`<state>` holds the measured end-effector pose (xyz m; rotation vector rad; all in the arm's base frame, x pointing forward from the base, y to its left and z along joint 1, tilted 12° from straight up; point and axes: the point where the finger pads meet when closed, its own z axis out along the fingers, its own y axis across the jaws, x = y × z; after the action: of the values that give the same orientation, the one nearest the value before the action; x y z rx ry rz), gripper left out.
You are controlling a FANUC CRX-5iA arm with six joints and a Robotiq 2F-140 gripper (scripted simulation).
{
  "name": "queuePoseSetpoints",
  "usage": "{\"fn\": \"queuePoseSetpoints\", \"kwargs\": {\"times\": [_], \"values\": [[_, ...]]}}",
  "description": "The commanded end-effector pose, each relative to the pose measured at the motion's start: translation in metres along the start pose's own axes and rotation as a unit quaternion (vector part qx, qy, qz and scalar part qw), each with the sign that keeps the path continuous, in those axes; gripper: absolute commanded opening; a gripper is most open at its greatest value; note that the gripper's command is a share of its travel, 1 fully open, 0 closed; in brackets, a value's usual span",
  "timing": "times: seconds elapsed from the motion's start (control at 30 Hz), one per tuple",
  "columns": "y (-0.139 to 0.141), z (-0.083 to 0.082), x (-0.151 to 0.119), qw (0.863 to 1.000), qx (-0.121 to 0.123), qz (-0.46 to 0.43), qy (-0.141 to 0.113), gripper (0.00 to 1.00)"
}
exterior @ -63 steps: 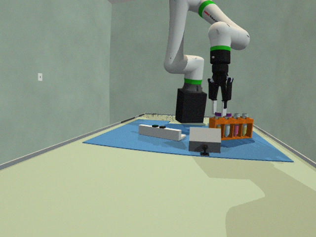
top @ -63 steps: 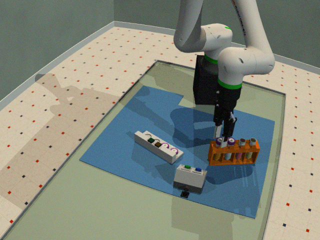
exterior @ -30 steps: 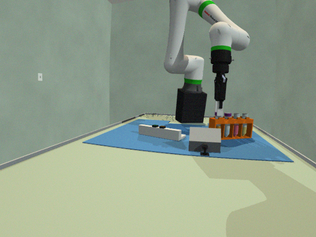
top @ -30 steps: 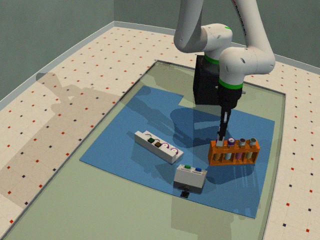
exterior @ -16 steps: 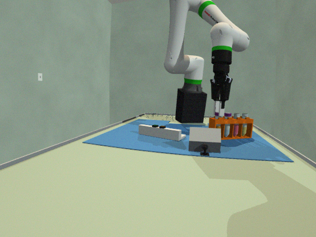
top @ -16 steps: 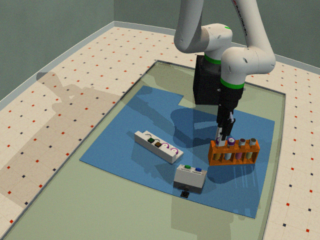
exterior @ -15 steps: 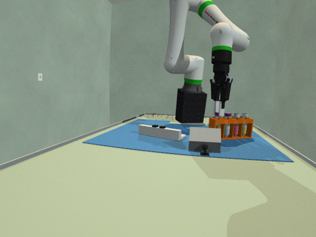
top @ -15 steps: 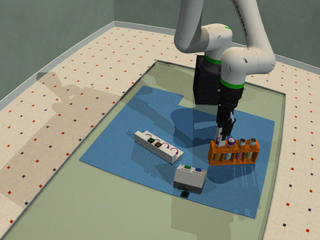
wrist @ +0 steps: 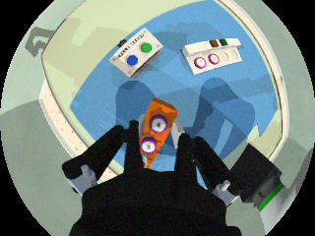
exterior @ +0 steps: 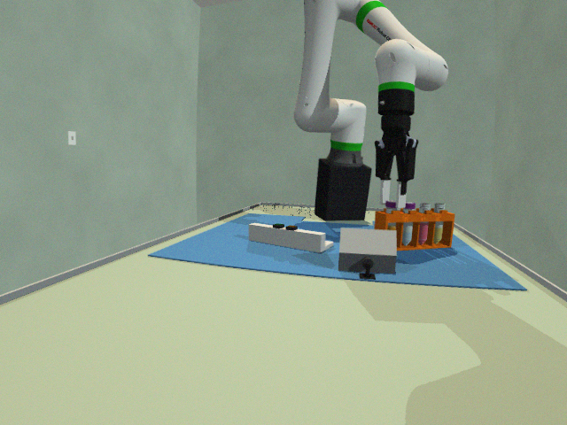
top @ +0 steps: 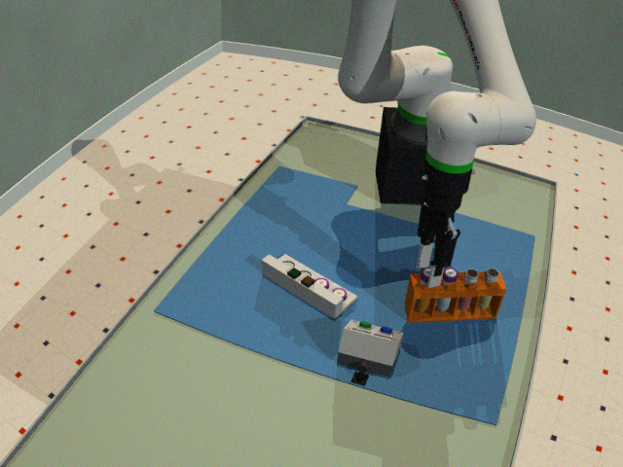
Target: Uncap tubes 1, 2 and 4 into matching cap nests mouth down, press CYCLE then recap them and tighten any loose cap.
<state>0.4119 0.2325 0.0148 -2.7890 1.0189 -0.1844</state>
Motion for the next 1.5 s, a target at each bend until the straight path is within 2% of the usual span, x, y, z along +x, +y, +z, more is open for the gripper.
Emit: {"fn": "queuePoseSetpoints", "kwargs": {"times": [0.0, 0.1, 0.67, 0.7, 1.17, 1.37, 1.47], "values": [[0.0, 0.0, 0.0, 1.0, 0.0, 0.0, 0.0, 0.35], [0.0, -0.002, 0.0, 0.992, 0.0, 0.125, 0.0, 0.35], [-0.001, -0.007, 0.0, 0.991, 0.0, 0.131, 0.0, 0.35], [-0.001, -0.007, 0.0, 0.991, 0.0, 0.131, 0.0, 0.0], [-0.001, -0.007, 0.0, 0.991, 0.0, 0.131, 0.0, 0.0], [-0.001, -0.025, 0.0, 0.991, 0.0, 0.131, 0.0, 0.0], [-0.001, -0.028, 0.0, 0.991, 0.0, 0.131, 0.0, 0.0]]}}
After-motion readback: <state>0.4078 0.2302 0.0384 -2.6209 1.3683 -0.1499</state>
